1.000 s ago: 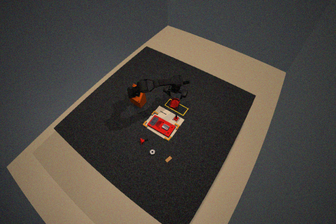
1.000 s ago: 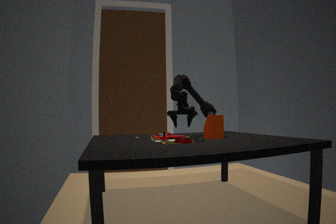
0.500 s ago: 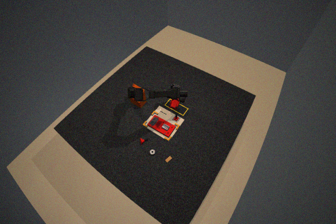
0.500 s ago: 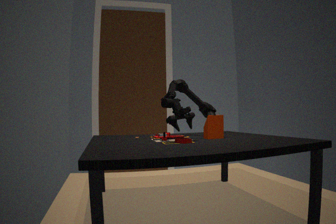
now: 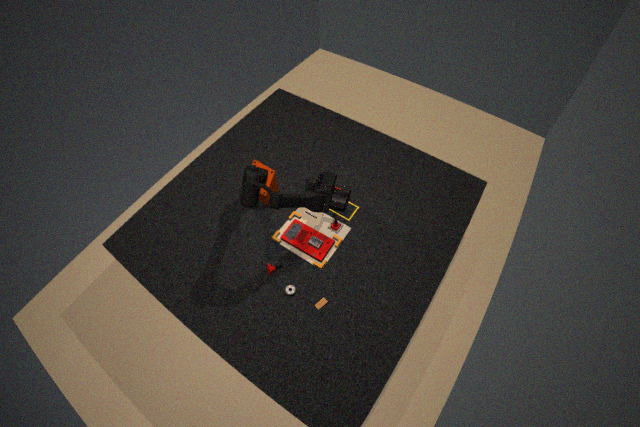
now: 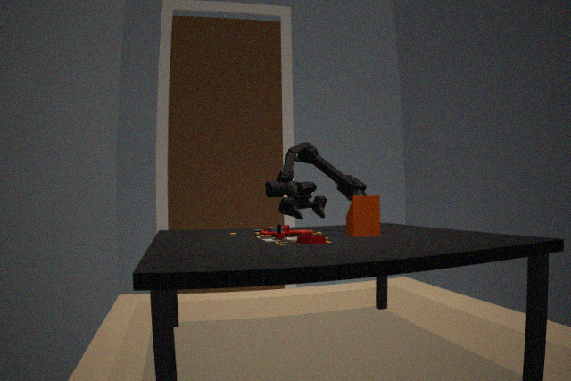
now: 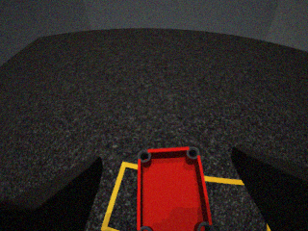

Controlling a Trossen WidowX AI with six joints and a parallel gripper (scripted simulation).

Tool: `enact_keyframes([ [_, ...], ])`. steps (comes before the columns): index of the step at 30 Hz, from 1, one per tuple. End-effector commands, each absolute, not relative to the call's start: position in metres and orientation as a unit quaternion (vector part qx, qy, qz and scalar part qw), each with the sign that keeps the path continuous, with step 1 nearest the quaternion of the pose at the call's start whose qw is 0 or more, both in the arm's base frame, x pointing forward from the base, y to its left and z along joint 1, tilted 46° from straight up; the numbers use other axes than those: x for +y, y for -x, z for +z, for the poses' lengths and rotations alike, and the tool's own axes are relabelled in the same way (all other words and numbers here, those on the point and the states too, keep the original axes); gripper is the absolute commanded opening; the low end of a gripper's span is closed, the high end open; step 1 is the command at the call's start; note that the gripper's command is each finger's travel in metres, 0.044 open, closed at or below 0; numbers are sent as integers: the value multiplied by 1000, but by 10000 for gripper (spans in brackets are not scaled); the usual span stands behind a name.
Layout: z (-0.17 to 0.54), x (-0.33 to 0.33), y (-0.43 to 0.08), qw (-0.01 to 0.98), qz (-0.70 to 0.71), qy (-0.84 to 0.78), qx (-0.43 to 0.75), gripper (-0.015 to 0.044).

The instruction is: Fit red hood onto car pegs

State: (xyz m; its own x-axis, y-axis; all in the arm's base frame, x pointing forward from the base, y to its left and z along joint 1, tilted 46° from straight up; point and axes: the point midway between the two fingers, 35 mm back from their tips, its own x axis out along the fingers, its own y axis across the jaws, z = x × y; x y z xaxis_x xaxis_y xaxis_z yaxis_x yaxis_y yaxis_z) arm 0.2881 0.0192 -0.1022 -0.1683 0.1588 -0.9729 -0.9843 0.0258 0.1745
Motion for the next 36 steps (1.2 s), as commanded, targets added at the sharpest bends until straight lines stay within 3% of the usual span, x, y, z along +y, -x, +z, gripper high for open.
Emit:
enact_keyframes([
  [1,-103,18,-287,505,570,403,508,440],
  [36,-120,-3,-287,507,568,406,506,440],
])
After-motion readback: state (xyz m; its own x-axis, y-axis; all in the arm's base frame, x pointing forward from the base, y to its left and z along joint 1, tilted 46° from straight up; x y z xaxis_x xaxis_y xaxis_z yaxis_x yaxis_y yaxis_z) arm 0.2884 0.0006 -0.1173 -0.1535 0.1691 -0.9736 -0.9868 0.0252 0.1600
